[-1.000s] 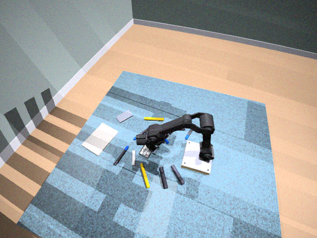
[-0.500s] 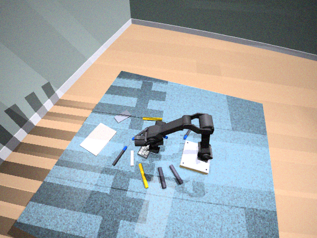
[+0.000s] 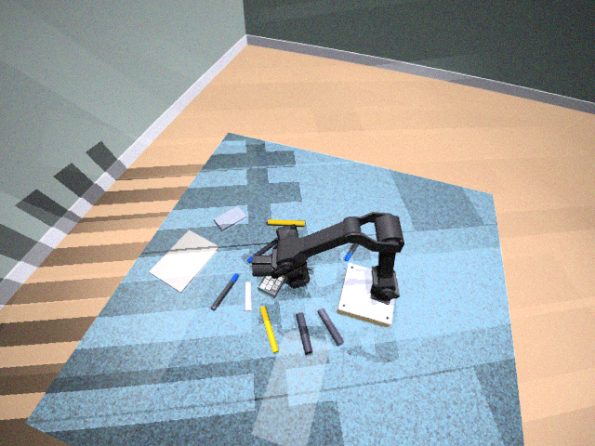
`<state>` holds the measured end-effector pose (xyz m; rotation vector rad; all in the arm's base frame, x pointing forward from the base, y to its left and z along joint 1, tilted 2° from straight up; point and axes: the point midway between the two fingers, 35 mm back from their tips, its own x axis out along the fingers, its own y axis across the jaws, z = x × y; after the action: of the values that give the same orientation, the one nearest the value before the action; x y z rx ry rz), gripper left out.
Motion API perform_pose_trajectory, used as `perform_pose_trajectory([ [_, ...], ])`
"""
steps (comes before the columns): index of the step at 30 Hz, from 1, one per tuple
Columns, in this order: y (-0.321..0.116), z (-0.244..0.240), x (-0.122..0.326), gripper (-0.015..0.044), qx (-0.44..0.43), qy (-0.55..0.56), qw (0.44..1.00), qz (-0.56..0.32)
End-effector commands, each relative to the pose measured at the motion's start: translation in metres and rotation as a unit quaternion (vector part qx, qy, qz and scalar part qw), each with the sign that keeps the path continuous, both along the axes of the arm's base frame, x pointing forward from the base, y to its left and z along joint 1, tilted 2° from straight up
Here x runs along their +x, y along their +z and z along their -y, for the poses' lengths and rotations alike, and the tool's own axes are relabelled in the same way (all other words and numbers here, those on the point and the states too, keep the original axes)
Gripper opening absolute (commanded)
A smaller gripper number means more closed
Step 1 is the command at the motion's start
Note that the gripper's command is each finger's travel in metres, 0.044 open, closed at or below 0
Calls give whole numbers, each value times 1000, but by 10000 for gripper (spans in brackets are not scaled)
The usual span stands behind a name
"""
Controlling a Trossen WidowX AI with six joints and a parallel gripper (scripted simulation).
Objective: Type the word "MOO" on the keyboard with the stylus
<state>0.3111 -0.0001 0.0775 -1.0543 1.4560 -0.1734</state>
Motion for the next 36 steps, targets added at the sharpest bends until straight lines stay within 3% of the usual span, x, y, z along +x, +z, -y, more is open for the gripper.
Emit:
perform_pose_trajectory([
  [1,2,0,2,0,-23,50,998,-32],
  [18,14,-1,12,0,-129,253,939,-192],
  [36,29,-3,21,0,-244,416,797,-364],
])
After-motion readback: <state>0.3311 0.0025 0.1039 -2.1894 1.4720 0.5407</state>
